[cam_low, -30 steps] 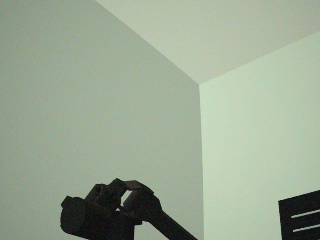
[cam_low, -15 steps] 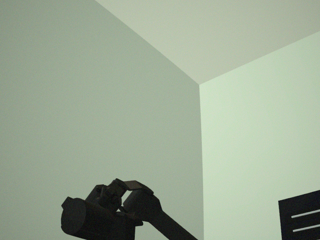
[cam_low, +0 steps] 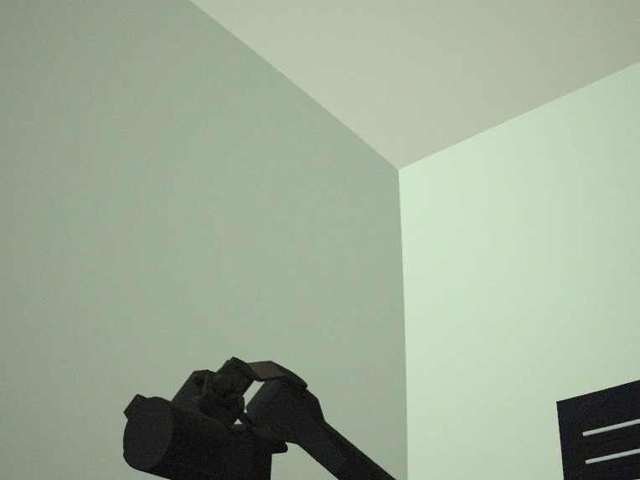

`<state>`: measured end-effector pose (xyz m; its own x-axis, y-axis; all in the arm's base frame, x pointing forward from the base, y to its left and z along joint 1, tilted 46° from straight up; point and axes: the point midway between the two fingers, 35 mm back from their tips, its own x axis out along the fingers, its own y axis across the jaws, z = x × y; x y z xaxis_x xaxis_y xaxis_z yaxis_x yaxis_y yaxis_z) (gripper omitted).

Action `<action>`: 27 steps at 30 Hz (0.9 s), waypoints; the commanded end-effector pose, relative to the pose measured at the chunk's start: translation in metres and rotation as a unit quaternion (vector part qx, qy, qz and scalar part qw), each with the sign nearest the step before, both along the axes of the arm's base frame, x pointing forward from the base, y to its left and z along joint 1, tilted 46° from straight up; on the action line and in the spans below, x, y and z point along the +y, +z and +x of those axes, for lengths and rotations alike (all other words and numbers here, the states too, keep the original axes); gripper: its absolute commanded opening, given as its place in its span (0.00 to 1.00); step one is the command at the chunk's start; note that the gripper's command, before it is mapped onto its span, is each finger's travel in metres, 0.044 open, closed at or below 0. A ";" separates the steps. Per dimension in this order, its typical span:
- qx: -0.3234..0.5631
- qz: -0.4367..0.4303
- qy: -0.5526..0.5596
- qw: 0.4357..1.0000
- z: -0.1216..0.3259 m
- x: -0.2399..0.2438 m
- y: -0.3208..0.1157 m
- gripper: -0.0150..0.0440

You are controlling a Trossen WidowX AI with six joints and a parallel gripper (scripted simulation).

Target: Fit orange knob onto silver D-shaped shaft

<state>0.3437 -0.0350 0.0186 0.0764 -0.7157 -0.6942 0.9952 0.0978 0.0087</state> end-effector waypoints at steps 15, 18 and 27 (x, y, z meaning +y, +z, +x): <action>0.019 0.001 0.017 1.000 0.000 0.002 -0.002 0.25; 0.020 0.001 0.018 1.000 0.000 0.002 -0.002 0.25; 0.027 0.001 0.024 0.999 -0.001 0.002 -0.003 0.25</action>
<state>0.3443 -0.0352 0.0184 0.0763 -0.7181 -0.6917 0.9883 0.1465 -0.0431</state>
